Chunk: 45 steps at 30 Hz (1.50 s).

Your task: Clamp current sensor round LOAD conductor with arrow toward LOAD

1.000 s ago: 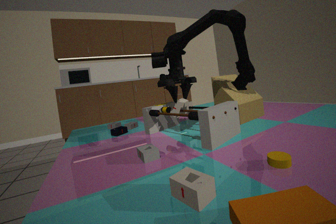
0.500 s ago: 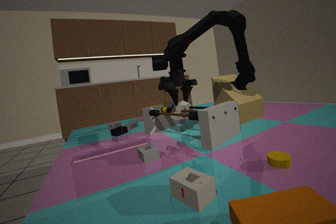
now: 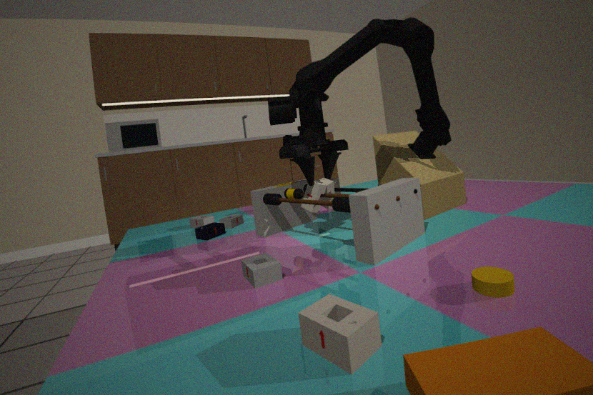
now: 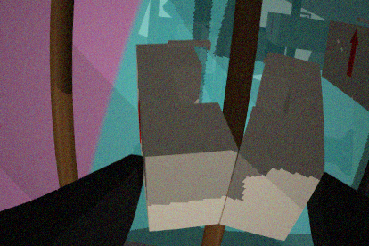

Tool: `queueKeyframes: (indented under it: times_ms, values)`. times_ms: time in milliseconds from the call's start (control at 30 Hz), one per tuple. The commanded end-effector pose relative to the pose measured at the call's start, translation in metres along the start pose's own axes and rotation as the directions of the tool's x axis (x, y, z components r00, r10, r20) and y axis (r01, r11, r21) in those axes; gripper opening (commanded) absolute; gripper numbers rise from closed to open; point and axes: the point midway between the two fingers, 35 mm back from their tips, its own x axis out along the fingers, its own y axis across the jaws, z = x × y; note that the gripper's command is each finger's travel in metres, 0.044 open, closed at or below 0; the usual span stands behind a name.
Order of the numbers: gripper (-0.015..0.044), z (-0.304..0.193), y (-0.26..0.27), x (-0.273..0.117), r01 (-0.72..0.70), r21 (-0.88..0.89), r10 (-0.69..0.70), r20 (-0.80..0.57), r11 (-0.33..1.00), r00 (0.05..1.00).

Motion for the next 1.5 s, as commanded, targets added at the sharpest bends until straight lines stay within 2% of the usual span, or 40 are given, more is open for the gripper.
queueKeyframes:
  times_ms: [0,700,1267,1467]
  values:
    - [0.0,0.0003,0.0004,-0.0009,-0.002,-0.002,0.002,0.001,1.0,1.0]
    - [0.0,0.0003,0.0004,-0.0009,-0.002,-0.002,0.002,0.001,1.0,1.0]
    - [0.044,0.0003,0.0004,-0.0009,-0.002,-0.002,0.002,0.001,1.0,1.0]
    - [0.044,0.0003,0.0004,-0.0009,-0.002,-0.002,0.002,0.001,1.0,1.0]
